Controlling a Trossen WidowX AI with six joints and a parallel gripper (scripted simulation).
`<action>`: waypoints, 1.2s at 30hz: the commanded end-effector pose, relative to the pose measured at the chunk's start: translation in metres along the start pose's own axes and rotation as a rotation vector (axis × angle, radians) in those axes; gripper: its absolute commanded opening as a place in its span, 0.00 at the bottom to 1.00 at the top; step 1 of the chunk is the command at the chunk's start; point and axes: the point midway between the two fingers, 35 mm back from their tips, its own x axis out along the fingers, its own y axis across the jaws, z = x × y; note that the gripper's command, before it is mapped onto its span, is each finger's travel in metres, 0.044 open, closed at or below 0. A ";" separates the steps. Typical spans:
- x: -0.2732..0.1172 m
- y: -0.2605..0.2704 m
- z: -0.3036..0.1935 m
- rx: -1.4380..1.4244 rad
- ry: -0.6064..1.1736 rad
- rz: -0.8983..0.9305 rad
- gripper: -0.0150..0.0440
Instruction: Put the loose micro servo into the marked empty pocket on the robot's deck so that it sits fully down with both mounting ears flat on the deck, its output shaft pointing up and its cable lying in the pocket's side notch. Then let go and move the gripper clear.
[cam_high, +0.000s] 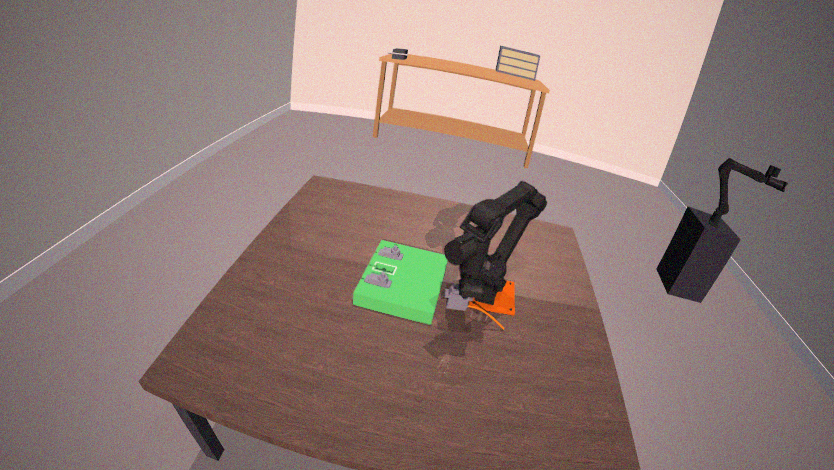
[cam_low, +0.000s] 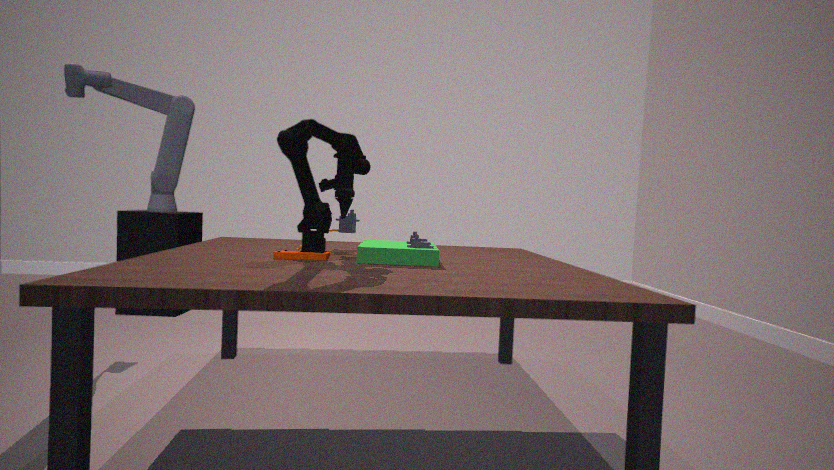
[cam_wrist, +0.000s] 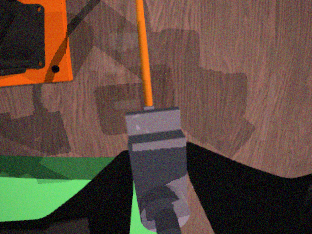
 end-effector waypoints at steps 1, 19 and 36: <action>-0.006 0.001 0.000 -0.007 0.013 -0.010 0.25; -0.006 0.006 -0.022 -0.007 0.014 -0.009 0.25; -0.007 0.015 -0.094 -0.007 0.020 -0.008 0.25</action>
